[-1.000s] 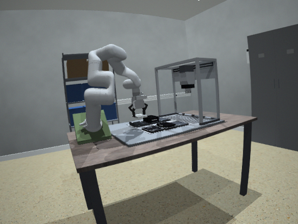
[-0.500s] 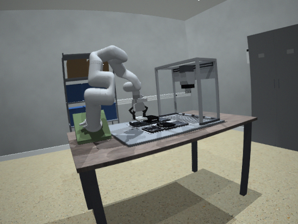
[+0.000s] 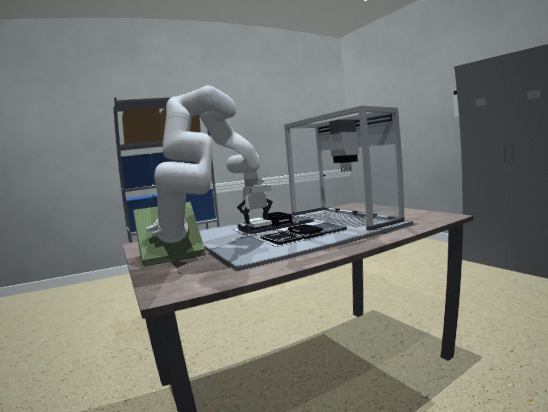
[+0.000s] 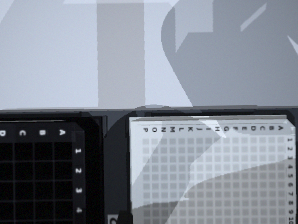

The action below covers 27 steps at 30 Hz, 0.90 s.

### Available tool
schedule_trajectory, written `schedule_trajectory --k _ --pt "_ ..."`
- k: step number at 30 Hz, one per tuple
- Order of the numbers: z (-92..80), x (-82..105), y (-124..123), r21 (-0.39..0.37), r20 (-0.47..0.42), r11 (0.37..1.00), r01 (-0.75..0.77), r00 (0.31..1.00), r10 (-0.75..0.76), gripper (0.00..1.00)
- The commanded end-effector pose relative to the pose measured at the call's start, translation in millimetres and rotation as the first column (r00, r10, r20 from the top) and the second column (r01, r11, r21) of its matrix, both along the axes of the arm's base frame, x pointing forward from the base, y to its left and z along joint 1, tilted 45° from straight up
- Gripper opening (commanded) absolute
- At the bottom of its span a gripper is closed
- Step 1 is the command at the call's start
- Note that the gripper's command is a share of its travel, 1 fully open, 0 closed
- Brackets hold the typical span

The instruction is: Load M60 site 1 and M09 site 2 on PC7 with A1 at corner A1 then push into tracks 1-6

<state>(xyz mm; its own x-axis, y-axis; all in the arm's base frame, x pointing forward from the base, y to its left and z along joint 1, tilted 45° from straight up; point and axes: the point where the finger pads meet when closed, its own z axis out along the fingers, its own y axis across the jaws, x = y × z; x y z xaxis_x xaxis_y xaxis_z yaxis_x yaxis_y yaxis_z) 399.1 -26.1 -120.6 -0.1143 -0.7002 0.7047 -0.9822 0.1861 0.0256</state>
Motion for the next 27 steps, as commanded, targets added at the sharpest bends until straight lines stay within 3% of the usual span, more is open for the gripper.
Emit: schedule_trajectory --k 1,27 --pt "0.2 1.7 1.7 0.003 0.003 1.0 -0.003 1.0 0.003 0.0" --pt "-6.4 0.3 -4.7 0.003 0.003 1.0 -0.003 1.0 0.003 0.0"
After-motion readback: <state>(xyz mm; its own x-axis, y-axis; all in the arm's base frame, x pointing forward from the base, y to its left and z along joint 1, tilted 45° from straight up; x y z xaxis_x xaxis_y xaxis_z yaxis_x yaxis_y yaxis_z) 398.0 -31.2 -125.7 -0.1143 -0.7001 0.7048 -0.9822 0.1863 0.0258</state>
